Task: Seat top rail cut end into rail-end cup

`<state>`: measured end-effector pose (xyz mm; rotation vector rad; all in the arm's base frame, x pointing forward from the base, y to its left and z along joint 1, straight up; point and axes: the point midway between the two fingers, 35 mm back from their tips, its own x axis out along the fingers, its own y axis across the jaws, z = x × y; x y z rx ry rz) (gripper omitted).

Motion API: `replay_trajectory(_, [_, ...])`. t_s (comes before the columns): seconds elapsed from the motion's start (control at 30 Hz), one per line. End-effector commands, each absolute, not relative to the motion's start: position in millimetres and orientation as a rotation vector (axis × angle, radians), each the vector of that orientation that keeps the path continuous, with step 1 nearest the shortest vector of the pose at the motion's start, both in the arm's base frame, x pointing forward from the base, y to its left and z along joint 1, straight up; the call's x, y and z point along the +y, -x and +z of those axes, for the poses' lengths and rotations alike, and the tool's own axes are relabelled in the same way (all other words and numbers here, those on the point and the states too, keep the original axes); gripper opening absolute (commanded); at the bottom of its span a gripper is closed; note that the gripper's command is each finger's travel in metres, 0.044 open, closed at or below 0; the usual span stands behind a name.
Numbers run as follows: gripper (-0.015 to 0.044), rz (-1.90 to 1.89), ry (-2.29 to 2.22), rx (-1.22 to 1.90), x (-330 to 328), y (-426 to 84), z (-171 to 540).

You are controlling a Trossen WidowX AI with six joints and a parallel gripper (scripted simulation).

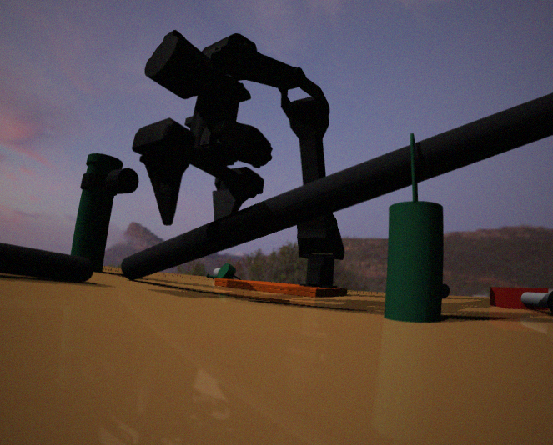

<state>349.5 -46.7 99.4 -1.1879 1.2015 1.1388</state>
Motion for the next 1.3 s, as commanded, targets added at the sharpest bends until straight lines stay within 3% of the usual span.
replay_trajectory(0.0, [0.0440, 1.149, 1.190, 1.212, -47.2, -346.9, 90.5])
replay_trajectory(0.67, [0.0440, 1.149, 1.189, 1.212, -47.1, -346.1, 60.8])
replay_trajectory(0.97, [0.0204, 1.149, 1.189, 1.212, -47.1, -346.2, 60.8])
replay_trajectory(1.27, [0.0144, 1.149, 1.189, 1.212, -47.1, -346.2, 60.8])
